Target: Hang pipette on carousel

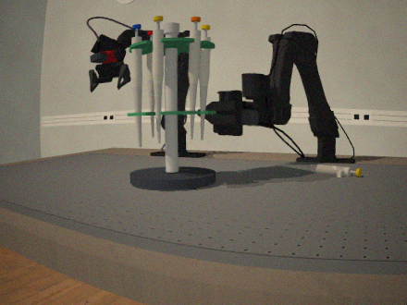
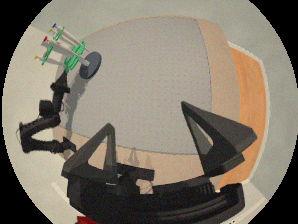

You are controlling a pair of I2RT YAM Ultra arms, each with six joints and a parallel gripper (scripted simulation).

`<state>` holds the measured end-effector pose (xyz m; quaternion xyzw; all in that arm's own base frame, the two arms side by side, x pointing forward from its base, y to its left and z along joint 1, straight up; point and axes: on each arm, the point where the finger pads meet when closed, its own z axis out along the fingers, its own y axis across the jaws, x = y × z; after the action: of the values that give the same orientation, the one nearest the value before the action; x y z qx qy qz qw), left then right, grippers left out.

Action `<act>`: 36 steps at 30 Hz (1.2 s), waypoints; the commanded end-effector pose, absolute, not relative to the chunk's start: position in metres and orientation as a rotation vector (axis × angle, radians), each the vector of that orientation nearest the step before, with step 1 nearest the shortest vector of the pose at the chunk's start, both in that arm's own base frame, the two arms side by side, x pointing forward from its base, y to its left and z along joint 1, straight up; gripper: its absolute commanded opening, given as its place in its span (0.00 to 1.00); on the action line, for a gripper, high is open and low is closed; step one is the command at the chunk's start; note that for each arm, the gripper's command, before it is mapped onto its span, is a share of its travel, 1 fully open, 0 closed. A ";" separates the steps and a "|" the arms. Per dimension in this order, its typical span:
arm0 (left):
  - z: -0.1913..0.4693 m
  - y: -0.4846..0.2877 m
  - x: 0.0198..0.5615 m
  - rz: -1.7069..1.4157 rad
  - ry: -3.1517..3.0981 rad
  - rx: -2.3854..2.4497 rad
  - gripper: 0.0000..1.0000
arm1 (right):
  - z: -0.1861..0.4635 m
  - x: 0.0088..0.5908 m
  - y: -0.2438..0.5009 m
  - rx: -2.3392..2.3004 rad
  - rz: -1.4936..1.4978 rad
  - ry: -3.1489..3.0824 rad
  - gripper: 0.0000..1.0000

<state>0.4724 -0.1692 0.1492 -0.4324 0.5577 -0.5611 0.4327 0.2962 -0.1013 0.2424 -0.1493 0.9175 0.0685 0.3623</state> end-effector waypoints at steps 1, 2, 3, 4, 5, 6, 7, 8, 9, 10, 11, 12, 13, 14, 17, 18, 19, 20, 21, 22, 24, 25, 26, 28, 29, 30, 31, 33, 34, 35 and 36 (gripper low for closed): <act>0.158 -0.167 0.481 -1.399 1.374 -1.067 0.00 | 0.253 0.300 -0.103 -0.402 0.156 2.321 1.00; 0.158 -0.167 0.481 -1.399 1.374 -1.067 0.00 | 0.253 0.300 -0.103 -0.402 0.156 2.321 1.00; 0.158 -0.167 0.481 -1.399 1.374 -1.067 0.00 | 0.253 0.300 -0.103 -0.402 0.156 2.321 1.00; 0.158 -0.167 0.481 -1.399 1.374 -1.067 0.00 | 0.253 0.300 -0.103 -0.402 0.156 2.321 1.00; 0.158 -0.167 0.481 -1.399 1.374 -1.067 0.00 | 0.253 0.300 -0.103 -0.402 0.156 2.321 1.00; 0.158 -0.167 0.481 -1.399 1.374 -1.067 0.00 | 0.253 0.300 -0.103 -0.402 0.156 2.321 1.00; 0.158 -0.167 0.481 -1.399 1.374 -1.067 0.00 | 0.253 0.300 -0.103 -0.402 0.156 2.321 1.00; 0.158 -0.167 0.481 -1.399 1.374 -1.067 0.00 | 0.253 0.300 -0.103 -0.402 0.156 2.321 1.00; 0.158 -0.167 0.481 -1.399 1.374 -1.067 0.00 | 0.253 0.300 -0.103 -0.402 0.156 2.321 1.00; 0.158 -0.167 0.481 -1.399 1.374 -1.067 0.00 | 0.253 0.300 -0.103 -0.402 0.156 2.321 1.00; 0.158 -0.167 0.481 -1.399 1.374 -1.067 0.00 | 0.253 0.300 -0.103 -0.402 0.156 2.321 1.00; 0.158 -0.167 0.481 -1.399 1.374 -1.067 0.00 | 0.253 0.300 -0.103 -0.402 0.156 2.321 1.00; 0.158 -0.167 0.481 -1.399 1.374 -1.067 0.00 | 0.253 0.300 -0.103 -0.402 0.156 2.321 1.00; 0.164 -0.166 0.481 -1.434 1.393 -1.037 0.00 | 0.253 0.300 -0.103 -0.402 0.156 2.321 1.00; 0.162 -0.162 0.482 -1.502 1.469 -0.975 0.00 | 0.253 0.300 -0.103 -0.402 0.156 2.321 1.00; 0.161 -0.160 0.483 -1.501 1.470 -0.976 0.00 | 0.253 0.300 -0.103 -0.402 0.156 2.321 1.00; 0.161 -0.159 0.483 -1.501 1.471 -0.976 0.00 | 0.253 0.300 -0.103 -0.402 0.156 2.321 1.00; 0.160 -0.158 0.483 -1.500 1.472 -0.977 0.00 | 0.253 0.300 -0.103 -0.402 0.156 2.321 1.00; 0.160 -0.157 0.484 -1.499 1.474 -0.978 0.00 | 0.253 0.300 -0.103 -0.402 0.156 2.321 1.00; 0.159 -0.155 0.484 -1.498 1.475 -0.979 0.00 | 0.253 0.300 -0.103 -0.402 0.156 2.321 1.00; 0.150 -0.153 0.485 -1.506 1.505 -0.975 0.00 | 0.253 0.300 -0.103 -0.402 0.156 2.321 1.00; 0.150 -0.153 0.485 -1.506 1.505 -0.975 0.00 | 0.253 0.300 -0.103 -0.402 0.156 2.321 1.00; 0.150 -0.153 0.485 -1.506 1.505 -0.975 0.00 | 0.253 0.300 -0.103 -0.402 0.156 2.321 1.00; 0.154 -0.156 0.479 -1.516 1.497 -0.972 0.00 | 0.253 0.300 -0.103 -0.402 0.156 2.321 1.00; 0.154 -0.156 0.479 -1.516 1.497 -0.972 0.49 | 0.253 0.300 -0.103 -0.402 0.156 2.321 1.00; 0.154 -0.156 0.479 -1.516 1.497 -0.972 0.49 | 0.253 0.300 -0.103 -0.402 0.156 2.321 1.00; 0.150 -0.153 0.485 -1.506 1.505 -0.975 0.49 | 0.253 0.300 -0.103 -0.402 0.156 2.321 1.00; 0.150 -0.153 0.485 -1.506 1.505 -0.975 0.49 | 0.253 0.300 -0.103 -0.402 0.156 2.321 1.00; 0.150 -0.153 0.485 -1.506 1.505 -0.975 0.49 | 0.253 0.300 -0.103 -0.402 0.156 2.321 1.00; 0.150 -0.153 0.485 -1.506 1.505 -0.975 0.49 | 0.253 0.300 -0.103 -0.402 0.156 2.321 1.00; 0.150 -0.153 0.485 -1.506 1.505 -0.975 0.49 | 0.253 0.300 -0.103 -0.402 0.156 2.321 1.00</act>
<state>0.4770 -0.1554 0.1486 -0.3866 0.5915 -0.5931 0.3859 0.2962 -0.1013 0.2424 -0.1493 0.9175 0.0685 0.3623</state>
